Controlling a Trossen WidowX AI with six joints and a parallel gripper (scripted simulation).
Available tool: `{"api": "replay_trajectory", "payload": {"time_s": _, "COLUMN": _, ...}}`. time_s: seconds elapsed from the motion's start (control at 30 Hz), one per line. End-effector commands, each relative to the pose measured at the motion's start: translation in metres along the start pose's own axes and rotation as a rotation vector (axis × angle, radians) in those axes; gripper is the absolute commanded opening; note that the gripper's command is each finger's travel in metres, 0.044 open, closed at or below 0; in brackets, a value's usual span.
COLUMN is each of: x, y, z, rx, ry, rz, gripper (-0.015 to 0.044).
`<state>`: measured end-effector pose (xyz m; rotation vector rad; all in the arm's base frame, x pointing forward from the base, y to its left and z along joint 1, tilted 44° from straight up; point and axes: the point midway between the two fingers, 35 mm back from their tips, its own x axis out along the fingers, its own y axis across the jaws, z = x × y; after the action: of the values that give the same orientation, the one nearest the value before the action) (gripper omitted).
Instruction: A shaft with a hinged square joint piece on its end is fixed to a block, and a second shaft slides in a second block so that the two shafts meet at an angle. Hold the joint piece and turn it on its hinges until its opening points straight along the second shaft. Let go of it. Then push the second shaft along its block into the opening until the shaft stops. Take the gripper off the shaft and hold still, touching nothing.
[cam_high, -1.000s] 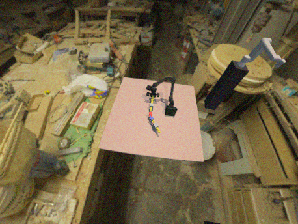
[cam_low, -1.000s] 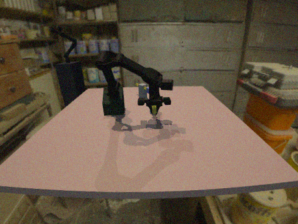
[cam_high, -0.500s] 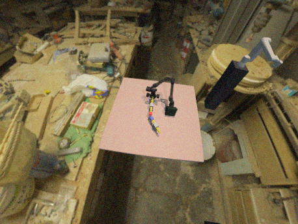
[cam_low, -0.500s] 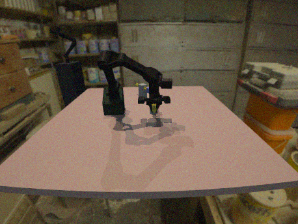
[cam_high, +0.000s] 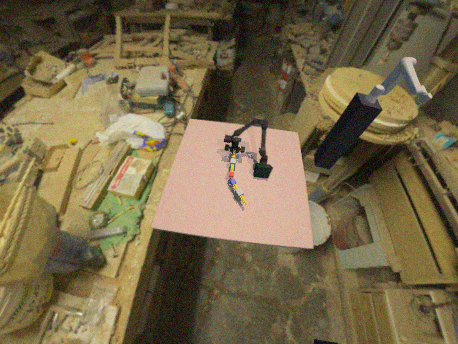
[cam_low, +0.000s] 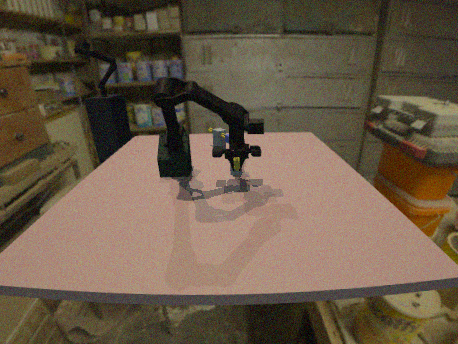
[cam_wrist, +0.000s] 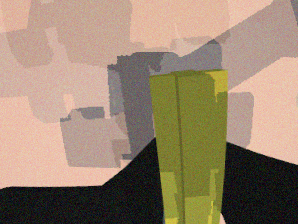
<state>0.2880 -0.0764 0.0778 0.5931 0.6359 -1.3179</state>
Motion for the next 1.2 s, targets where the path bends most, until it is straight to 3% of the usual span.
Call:
{"api": "replay_trajectory", "payload": {"time_s": 0.0, "x": 0.001, "y": 0.000, "z": -0.011, "rx": -0.008, "ry": 0.006, "rz": -0.001, "gripper": 0.0000}}
{"api": "replay_trajectory", "payload": {"time_s": 0.83, "x": 0.000, "y": 0.000, "z": -0.022, "rx": 0.000, "ry": 0.000, "rz": 0.000, "gripper": 0.0000}}
{"api": "replay_trajectory", "payload": {"time_s": 0.93, "x": 0.000, "y": 0.000, "z": -0.022, "rx": 0.000, "ry": 0.000, "rz": 0.000, "gripper": 0.0067}}
{"api": "replay_trajectory", "payload": {"time_s": 1.1, "x": 0.000, "y": 0.000, "z": -0.022, "rx": 0.000, "ry": 0.000, "rz": 0.000, "gripper": 0.0067}}
{"api": "replay_trajectory", "payload": {"time_s": 1.17, "x": 0.000, "y": 0.000, "z": -0.022, "rx": 0.000, "ry": 0.000, "rz": 0.000, "gripper": 0.0119}}
